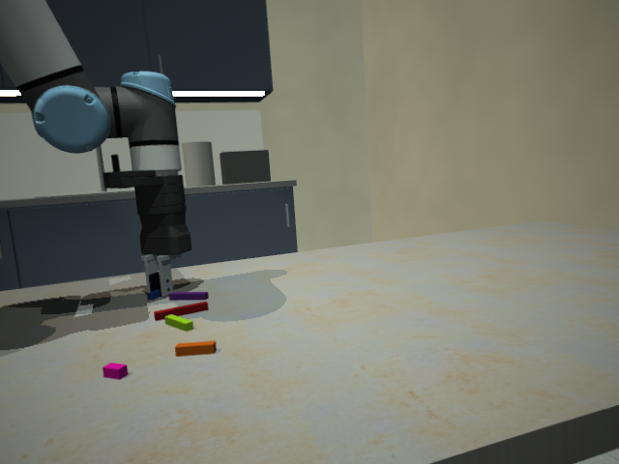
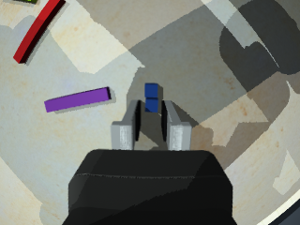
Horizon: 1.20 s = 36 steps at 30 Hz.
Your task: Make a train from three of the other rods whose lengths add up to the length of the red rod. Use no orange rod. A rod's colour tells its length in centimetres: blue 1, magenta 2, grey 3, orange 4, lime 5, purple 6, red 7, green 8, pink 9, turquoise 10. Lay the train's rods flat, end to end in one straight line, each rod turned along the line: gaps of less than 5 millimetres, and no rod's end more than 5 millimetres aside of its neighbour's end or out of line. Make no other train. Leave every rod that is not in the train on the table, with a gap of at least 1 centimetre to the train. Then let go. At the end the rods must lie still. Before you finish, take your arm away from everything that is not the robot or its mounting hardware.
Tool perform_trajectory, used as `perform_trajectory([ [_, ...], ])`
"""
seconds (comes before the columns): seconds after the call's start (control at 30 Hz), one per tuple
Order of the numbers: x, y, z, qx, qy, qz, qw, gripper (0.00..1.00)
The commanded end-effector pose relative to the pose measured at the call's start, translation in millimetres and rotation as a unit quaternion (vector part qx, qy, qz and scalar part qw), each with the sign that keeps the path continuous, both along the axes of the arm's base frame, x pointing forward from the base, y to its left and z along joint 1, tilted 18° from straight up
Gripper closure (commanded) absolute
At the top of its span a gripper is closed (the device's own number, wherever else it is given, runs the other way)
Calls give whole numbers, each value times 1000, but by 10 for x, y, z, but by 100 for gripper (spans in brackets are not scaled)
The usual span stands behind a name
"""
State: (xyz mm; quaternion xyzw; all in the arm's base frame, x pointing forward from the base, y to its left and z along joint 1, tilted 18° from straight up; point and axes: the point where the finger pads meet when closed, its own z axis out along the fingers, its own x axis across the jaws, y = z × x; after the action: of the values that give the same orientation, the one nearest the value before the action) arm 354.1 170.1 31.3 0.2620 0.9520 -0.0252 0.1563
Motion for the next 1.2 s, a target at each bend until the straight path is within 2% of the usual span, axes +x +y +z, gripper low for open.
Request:
perform_trajectory([
  [0.0,3,2,4,0,-1,0,1000,52],
  [0.03,3,2,4,0,-1,0,1000,46],
  [0.5,-1,3,15,0,-1,0,1000,46],
  [0.8,-45,23,162,0,-1,0,1000,46],
  [1.17,-194,91,657,0,-1,0,1000,46],
])
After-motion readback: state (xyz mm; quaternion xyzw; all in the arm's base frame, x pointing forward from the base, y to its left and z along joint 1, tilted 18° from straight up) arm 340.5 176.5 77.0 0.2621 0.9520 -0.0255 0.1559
